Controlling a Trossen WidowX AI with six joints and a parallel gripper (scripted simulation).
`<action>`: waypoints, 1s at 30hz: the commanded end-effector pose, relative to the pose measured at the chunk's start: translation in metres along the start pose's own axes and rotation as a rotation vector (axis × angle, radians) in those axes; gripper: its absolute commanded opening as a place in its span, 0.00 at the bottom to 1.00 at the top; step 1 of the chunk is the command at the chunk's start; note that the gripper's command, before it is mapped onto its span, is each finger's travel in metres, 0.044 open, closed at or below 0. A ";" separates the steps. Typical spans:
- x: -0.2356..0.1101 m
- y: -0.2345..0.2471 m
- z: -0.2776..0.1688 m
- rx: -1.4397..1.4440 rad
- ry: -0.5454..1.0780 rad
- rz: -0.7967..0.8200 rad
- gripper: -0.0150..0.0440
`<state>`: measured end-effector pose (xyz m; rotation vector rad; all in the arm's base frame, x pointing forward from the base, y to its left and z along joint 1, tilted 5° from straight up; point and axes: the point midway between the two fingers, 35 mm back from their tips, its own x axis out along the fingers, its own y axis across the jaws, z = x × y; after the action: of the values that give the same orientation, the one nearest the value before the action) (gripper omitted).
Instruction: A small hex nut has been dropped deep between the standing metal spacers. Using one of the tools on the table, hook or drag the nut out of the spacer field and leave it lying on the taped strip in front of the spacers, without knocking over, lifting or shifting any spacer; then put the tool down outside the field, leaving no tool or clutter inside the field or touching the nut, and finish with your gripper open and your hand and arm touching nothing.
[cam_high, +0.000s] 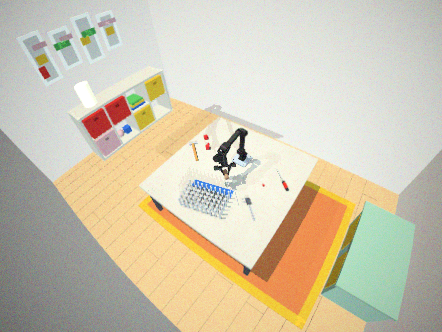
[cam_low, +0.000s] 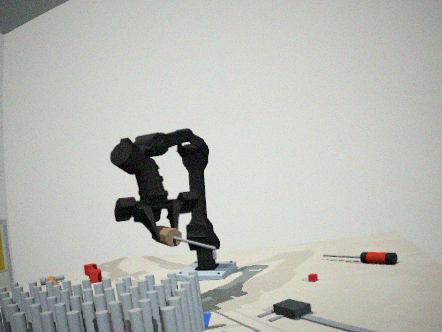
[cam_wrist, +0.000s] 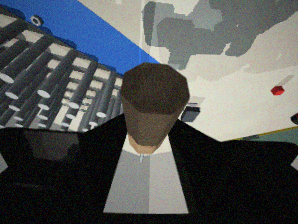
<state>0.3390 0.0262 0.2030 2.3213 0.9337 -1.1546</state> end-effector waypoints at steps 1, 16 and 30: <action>0.009 -0.013 -0.023 -0.050 0.011 -0.023 0.25; 0.036 -0.075 -0.081 -0.198 0.035 -0.123 0.25; 0.053 -0.151 -0.125 -0.333 0.063 -0.220 0.25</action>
<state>0.3308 0.2023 0.2216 2.0611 1.2832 -0.9625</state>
